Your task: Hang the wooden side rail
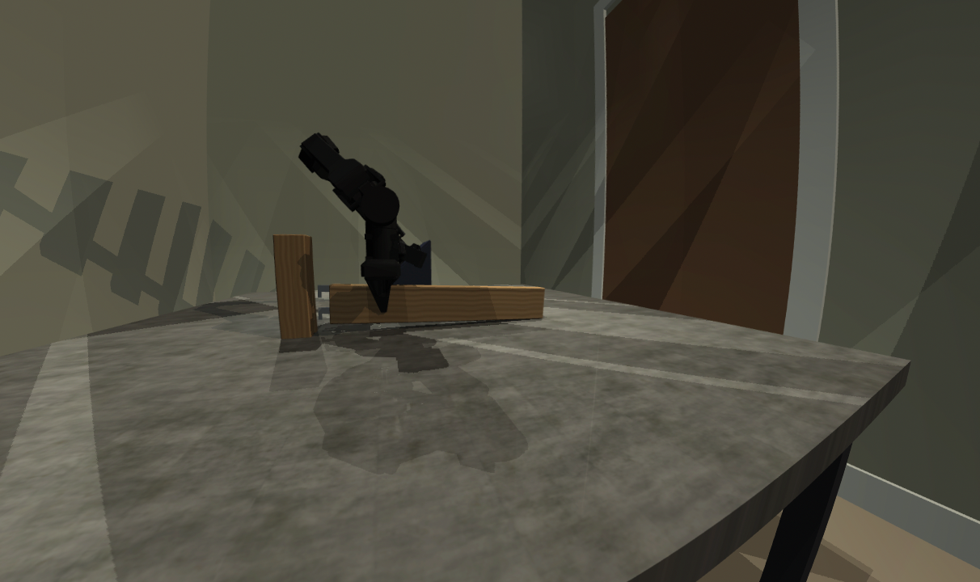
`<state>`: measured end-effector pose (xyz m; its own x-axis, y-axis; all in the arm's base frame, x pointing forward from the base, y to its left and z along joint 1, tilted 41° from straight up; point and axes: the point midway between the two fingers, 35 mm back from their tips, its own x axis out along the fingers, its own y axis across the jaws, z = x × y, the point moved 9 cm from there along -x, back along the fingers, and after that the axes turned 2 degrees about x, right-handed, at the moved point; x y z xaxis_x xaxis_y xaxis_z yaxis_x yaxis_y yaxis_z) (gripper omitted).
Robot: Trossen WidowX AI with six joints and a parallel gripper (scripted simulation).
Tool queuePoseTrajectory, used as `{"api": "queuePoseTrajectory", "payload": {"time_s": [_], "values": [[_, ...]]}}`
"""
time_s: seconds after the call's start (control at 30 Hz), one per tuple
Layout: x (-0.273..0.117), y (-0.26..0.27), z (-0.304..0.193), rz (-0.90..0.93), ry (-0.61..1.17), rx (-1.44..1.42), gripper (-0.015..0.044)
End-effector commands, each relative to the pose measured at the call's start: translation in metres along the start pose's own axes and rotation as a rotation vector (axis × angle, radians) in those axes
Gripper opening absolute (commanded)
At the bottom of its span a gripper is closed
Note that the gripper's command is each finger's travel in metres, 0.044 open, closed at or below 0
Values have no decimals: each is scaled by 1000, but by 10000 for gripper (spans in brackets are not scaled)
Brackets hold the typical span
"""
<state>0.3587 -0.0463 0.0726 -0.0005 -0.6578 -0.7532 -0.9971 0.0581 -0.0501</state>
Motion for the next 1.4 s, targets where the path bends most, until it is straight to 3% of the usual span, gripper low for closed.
{"api": "queuePoseTrajectory", "payload": {"time_s": [0.0, 1.37], "values": [[-3, -1, -2, -7, 1, 0, 0], [-2, 0, -6, -7, 2, 0, 0]]}}
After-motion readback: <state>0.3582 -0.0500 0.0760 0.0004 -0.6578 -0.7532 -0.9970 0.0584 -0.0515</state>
